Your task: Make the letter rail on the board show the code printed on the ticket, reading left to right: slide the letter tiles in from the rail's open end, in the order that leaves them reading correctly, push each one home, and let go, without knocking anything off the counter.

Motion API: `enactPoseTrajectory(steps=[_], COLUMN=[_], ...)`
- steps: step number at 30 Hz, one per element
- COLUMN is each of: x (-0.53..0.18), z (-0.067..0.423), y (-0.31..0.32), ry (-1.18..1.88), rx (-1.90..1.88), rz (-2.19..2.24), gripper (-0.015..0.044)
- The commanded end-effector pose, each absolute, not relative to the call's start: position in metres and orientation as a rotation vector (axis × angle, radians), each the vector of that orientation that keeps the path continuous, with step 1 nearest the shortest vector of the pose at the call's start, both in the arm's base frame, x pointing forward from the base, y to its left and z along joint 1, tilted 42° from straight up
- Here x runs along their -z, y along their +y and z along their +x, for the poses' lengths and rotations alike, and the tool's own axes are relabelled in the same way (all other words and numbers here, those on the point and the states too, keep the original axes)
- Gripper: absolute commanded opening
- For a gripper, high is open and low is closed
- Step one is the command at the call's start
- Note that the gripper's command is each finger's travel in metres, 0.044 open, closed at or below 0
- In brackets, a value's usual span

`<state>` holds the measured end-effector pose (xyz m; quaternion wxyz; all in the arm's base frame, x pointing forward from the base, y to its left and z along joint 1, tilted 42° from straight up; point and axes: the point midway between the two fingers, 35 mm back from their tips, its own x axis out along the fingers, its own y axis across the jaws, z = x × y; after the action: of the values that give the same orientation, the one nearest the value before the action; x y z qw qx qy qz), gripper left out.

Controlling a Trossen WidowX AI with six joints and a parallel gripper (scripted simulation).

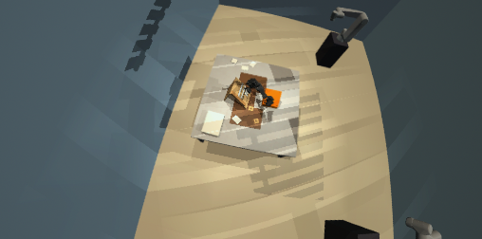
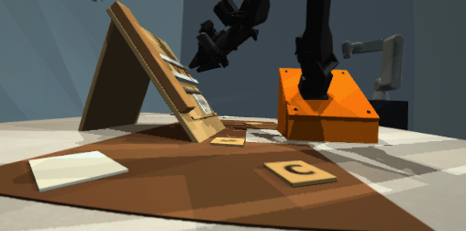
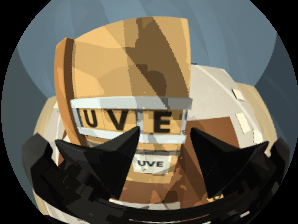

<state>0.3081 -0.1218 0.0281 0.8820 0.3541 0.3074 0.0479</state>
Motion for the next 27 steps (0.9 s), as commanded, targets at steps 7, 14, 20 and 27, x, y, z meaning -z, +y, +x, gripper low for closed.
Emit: enactPoseTrajectory(steps=[7,14,20,27], x=[-0.032,-0.033,-0.035,-0.037], z=[0.303,0.300,0.298,0.295], y=[-0.124,-0.125,-0.126,-0.126], ry=[0.638,0.638,0.638,0.638], rx=[-0.105,-0.105,-0.104,-0.104], rz=[0.732,0.732,0.732,0.732], gripper=[0.0295,0.0295,0.0295,0.0295])
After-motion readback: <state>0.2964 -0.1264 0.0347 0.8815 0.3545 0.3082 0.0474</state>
